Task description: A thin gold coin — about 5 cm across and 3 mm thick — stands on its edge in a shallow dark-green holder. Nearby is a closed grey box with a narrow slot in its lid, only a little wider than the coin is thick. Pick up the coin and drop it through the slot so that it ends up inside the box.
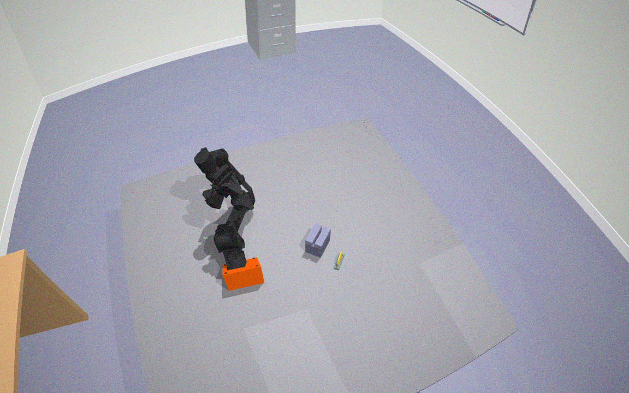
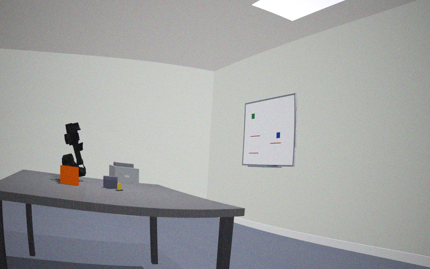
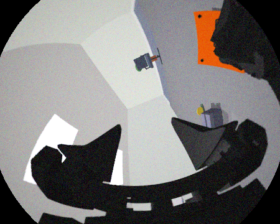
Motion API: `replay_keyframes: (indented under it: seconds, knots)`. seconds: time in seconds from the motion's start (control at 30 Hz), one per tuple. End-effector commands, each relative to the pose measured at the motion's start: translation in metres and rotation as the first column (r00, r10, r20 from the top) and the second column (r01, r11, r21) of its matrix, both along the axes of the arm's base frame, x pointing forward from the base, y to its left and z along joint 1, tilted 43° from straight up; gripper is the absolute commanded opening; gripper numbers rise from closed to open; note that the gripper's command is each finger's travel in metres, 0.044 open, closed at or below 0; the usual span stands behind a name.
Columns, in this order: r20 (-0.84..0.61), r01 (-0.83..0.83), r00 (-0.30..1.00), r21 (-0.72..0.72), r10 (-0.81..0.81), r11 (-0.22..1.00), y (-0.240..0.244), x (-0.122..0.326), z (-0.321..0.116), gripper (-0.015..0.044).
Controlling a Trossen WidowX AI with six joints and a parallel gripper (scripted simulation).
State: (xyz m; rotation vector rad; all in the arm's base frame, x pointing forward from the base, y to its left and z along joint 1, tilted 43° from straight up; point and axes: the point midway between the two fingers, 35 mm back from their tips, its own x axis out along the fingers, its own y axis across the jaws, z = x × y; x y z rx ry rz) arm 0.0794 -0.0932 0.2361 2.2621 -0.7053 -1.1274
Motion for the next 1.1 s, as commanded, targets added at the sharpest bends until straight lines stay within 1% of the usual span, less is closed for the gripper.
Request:
replay_keyframes:
  seconds: [0.0,0.07,0.13,0.2,0.27,0.33,0.4,0.53,0.63,0.7,0.73,0.9,1.07]
  knots:
    - [-0.007,-0.013,1.000,-0.002,0.013,1.000,0.000,0.000,0.001,0.0374]
    - [-0.064,-0.119,0.991,-0.019,0.118,0.993,-0.004,0.002,0.005,0.0321]
    - [-0.147,-0.283,0.950,-0.038,0.275,0.958,-0.011,0.007,0.010,0.0269]
    - [-0.228,-0.444,0.878,-0.052,0.422,0.895,-0.019,0.013,0.014,0.0216]
    - [-0.304,-0.594,0.776,-0.060,0.553,0.802,-0.028,0.020,0.016,0.0164]
    - [-0.377,-0.729,0.650,-0.061,0.660,0.682,-0.037,0.029,0.015,0.0161]
    - [-0.448,-0.841,0.502,-0.055,0.740,0.538,-0.048,0.040,0.011,0.0161]
    - [-0.562,-0.980,0.180,-0.033,0.807,0.195,-0.063,0.069,0.002,0.0161]
    - [-0.628,-0.996,-0.057,-0.014,0.776,-0.085,-0.070,0.094,-0.008,0.0161]
    - [-0.665,-0.961,-0.207,0.002,0.717,-0.276,-0.072,0.114,-0.018,0.0161]
    - [-0.678,-0.938,-0.260,0.008,0.687,-0.347,-0.072,0.122,-0.022,0.0161]
    - [-0.726,-0.789,-0.441,0.032,0.529,-0.613,-0.067,0.156,-0.042,0.0161]
    - [-0.768,-0.550,-0.556,0.053,0.318,-0.834,-0.055,0.193,-0.071,0.0161]
